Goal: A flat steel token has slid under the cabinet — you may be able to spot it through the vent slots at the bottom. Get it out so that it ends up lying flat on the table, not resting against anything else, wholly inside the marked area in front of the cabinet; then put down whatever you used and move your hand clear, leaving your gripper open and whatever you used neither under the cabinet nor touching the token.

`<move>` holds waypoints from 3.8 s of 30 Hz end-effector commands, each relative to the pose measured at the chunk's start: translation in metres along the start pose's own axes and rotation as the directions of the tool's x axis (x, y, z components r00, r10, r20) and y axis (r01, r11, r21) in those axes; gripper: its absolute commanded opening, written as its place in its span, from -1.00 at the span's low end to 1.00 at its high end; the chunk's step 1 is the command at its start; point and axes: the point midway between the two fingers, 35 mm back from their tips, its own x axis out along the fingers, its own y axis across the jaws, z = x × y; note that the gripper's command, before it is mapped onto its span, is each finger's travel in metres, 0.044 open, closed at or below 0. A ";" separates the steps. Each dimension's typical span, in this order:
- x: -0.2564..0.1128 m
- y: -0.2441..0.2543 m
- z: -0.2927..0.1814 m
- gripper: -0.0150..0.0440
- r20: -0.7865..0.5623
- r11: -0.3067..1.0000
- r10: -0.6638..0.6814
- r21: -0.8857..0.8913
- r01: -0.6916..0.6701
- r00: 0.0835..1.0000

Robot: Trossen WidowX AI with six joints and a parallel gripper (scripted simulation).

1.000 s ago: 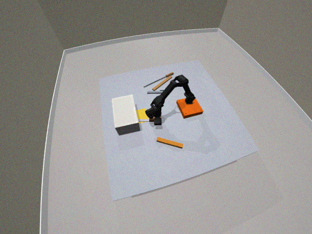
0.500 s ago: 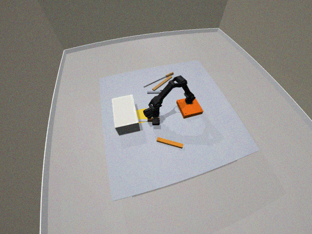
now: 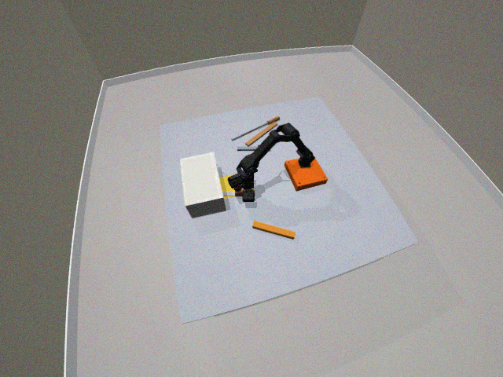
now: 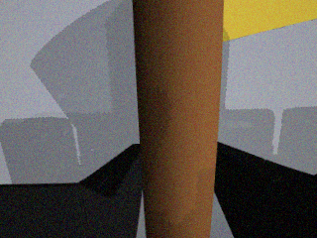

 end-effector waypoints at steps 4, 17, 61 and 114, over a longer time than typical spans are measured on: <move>0.000 0.000 0.009 -0.49 0.000 1.000 0.003 0.000 -0.003 1.000; -0.001 0.000 0.021 -0.49 0.001 1.000 0.003 0.000 -0.003 1.000; 0.000 -0.018 0.012 -0.49 0.000 1.000 0.001 0.000 -0.001 1.000; 0.001 -0.016 -0.044 -0.49 -0.004 1.000 0.002 -0.001 -0.002 1.000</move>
